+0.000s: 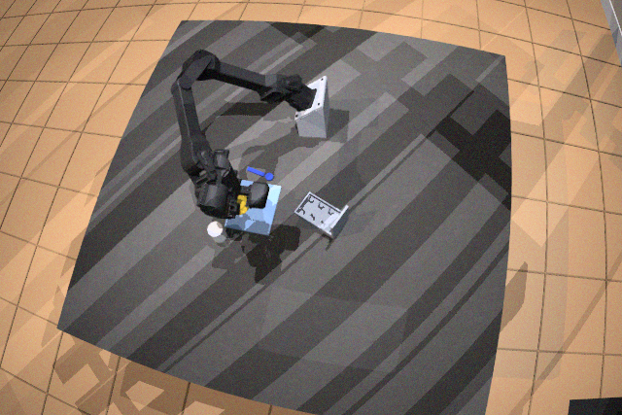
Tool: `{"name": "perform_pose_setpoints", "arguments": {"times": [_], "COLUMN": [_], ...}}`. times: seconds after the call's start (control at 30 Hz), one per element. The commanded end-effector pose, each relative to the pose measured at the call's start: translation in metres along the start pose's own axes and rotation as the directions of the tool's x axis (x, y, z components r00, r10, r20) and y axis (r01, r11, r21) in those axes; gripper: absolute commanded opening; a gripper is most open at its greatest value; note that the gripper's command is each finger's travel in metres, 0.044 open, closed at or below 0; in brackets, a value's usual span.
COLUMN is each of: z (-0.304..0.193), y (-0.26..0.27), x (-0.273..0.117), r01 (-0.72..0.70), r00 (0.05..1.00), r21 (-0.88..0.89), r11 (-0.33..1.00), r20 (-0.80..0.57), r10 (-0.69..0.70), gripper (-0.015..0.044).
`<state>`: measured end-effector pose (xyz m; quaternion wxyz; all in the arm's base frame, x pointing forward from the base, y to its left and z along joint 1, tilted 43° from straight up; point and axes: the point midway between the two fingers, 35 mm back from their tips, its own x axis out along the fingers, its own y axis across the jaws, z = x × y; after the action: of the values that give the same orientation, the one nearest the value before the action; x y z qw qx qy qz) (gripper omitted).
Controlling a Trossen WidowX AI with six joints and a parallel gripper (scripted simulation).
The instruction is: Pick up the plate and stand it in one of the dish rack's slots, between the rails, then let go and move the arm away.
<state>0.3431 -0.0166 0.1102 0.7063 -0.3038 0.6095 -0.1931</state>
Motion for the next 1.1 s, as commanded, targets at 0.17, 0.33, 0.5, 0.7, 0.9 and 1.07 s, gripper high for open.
{"name": "perform_pose_setpoints", "arguments": {"times": [0.17,0.33,0.5,0.7,0.9,1.07], "z": [0.003,0.003,0.003,-0.004,-0.042,-0.079], "y": [0.002,0.003,0.003,0.019,0.075,0.11], "x": [-0.039,-0.061,-0.082,-0.089,-0.09,-0.087], "r01": [0.001,0.005,0.01,0.006,-0.004,0.006], "r00": [1.0,1.0,1.0,1.0,1.0,1.0], "r21": [0.004,0.003,0.003,0.05,0.241,0.391], "r11": [1.0,1.0,1.0,0.999,0.971,0.92], "r20": [-0.001,-0.001,-0.001,0.0,-0.003,-0.005], "r10": [-0.001,-0.005,-0.01,-0.006,0.005,-0.004], "gripper": [0.0,0.0,0.0,0.0,0.0,0.0]}}
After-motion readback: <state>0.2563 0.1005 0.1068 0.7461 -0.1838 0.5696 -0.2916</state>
